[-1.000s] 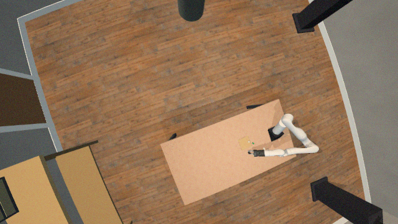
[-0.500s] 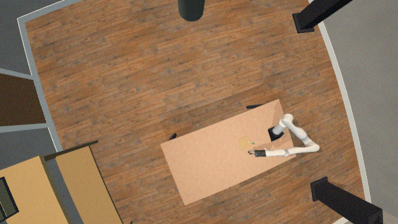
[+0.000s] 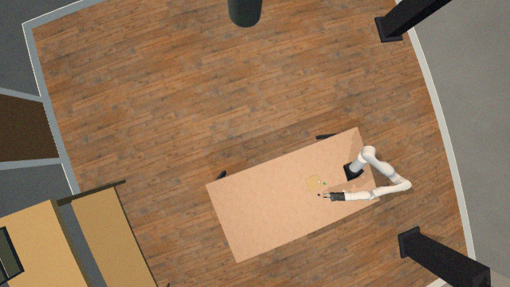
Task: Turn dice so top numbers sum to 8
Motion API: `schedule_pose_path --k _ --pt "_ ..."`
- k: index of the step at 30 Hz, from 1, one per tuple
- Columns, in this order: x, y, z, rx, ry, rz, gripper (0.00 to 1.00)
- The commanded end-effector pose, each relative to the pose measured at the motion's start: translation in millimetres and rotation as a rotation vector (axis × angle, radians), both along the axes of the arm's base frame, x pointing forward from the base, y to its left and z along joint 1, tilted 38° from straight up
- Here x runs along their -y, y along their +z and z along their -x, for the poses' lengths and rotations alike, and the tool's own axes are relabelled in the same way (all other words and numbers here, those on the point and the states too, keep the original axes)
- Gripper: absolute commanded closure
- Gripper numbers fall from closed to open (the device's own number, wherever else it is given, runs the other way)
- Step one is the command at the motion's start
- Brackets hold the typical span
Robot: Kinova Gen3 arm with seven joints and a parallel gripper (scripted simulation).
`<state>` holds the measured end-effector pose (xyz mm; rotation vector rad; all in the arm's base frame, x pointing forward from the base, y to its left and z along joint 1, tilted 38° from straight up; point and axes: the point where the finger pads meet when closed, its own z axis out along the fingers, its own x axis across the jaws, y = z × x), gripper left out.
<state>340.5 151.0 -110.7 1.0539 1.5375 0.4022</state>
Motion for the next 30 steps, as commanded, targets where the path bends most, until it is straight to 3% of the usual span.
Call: schedule_pose_path --k 1,6,21,30 --pt "-1.6 2.7 2.7 0.005 -0.001 -0.007 0.36" --pt "-5.3 7.6 3.2 0.005 -0.001 -0.007 0.36" --pt "-35.5 47.1 7.5 0.005 -0.001 -0.007 0.36" --pt "-38.0 50.2 7.8 0.002 -0.003 -0.007 0.36"
